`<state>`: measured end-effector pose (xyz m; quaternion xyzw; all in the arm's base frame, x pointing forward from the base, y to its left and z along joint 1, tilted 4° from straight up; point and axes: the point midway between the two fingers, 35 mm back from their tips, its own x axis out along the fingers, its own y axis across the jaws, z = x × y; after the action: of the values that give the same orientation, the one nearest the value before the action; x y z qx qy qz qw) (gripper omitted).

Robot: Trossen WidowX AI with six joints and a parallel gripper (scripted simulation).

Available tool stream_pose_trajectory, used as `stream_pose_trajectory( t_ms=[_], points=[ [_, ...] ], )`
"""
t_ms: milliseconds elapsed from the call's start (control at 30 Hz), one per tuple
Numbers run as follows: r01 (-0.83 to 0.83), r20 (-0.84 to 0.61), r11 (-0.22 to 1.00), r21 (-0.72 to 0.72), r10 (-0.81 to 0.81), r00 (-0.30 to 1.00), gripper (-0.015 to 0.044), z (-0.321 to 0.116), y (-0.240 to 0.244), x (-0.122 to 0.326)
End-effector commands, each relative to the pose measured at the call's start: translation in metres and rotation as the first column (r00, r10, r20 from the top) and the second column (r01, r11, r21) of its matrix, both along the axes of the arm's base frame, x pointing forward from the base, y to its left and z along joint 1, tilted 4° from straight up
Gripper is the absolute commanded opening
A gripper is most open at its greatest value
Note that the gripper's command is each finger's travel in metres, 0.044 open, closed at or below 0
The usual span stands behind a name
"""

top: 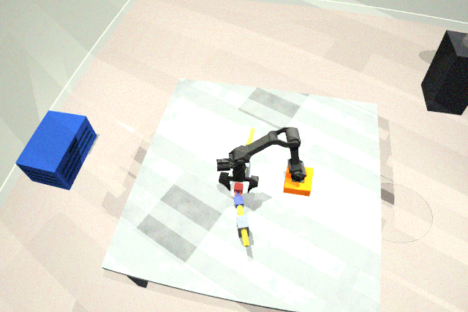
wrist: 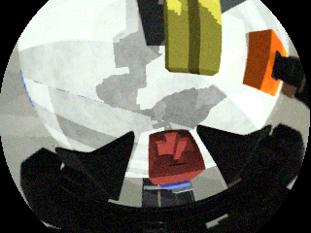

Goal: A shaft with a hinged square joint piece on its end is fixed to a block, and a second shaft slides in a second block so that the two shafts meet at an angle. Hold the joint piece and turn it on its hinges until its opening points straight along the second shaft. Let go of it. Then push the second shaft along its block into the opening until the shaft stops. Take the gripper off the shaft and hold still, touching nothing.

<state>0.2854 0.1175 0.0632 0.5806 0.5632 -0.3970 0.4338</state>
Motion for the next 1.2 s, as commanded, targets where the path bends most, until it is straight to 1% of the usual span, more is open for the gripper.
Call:
stream_pose_trajectory(
  t_ms=[0,167,233,433,633,700,1067,1167],
  points=[
    [0.0,0.0,1.0,0.0,0.0,1.0,0.044,0.0,0.0,0.0],
    [0.0,0.0,1.0,0.0,0.0,1.0,0.044,0.0,0.0,0.0],
    [0.001,-0.004,1.0,-0.022,-0.002,1.0,0.044,0.0,0.0,0.0],
    [0.01,-0.017,0.977,-0.214,-0.014,1.0,0.044,0.008,0.001,-0.002],
    [0.019,0.016,0.915,-0.403,-0.014,1.0,0.044,0.024,0.001,-0.002],
    [0.022,0.028,0.897,-0.441,-0.011,1.0,0.044,0.028,0.001,-0.002],
    [0.023,0.023,0.895,-0.445,-0.014,1.0,0.044,0.028,0.002,-0.002],
    [-0.03,0.014,0.9,-0.434,0.04,0.999,0.044,0.032,0.002,-0.003]
  ],
)
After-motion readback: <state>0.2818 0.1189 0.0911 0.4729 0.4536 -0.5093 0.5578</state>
